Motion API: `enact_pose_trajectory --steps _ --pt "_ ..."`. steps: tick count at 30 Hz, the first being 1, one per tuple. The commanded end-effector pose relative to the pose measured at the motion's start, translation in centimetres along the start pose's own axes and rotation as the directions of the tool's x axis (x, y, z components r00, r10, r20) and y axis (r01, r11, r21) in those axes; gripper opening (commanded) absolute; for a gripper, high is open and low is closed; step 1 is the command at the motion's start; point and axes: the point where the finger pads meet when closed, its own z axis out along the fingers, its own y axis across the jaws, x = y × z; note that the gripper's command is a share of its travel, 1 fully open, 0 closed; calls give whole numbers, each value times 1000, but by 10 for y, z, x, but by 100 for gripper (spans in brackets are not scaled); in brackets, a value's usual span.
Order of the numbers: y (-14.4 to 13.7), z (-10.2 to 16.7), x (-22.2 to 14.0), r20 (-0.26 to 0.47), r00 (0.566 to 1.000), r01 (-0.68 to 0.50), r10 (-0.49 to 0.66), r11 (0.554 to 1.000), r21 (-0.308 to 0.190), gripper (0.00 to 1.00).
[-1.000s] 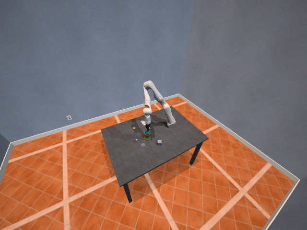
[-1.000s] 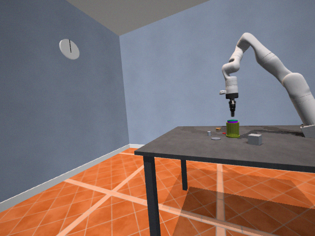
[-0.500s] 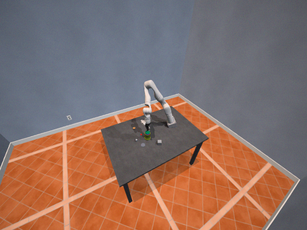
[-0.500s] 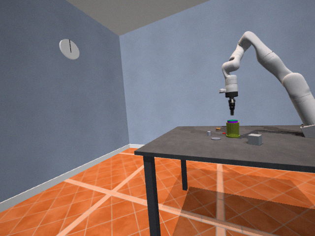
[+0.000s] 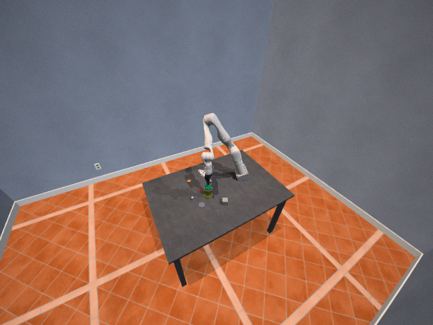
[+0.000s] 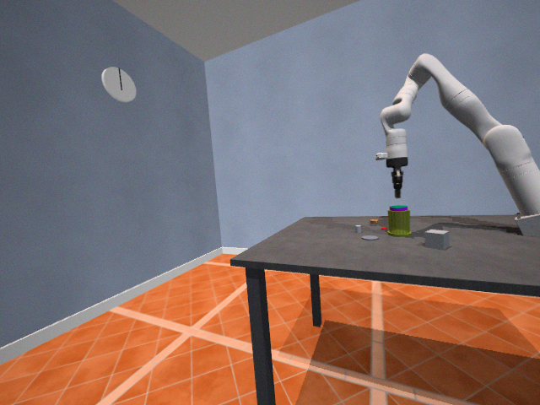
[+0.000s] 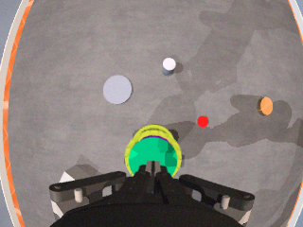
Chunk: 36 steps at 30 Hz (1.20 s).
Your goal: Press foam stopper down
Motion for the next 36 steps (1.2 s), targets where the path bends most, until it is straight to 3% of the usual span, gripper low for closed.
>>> enact_pose_trajectory --steps 1,22,36 --pt "0 0 0 0 1000 1 -1 1000 1 0" --pt "0 30 0 0 1000 1 -1 1000 1 0" --pt "0 31 0 0 1000 1 -1 1000 1 0"
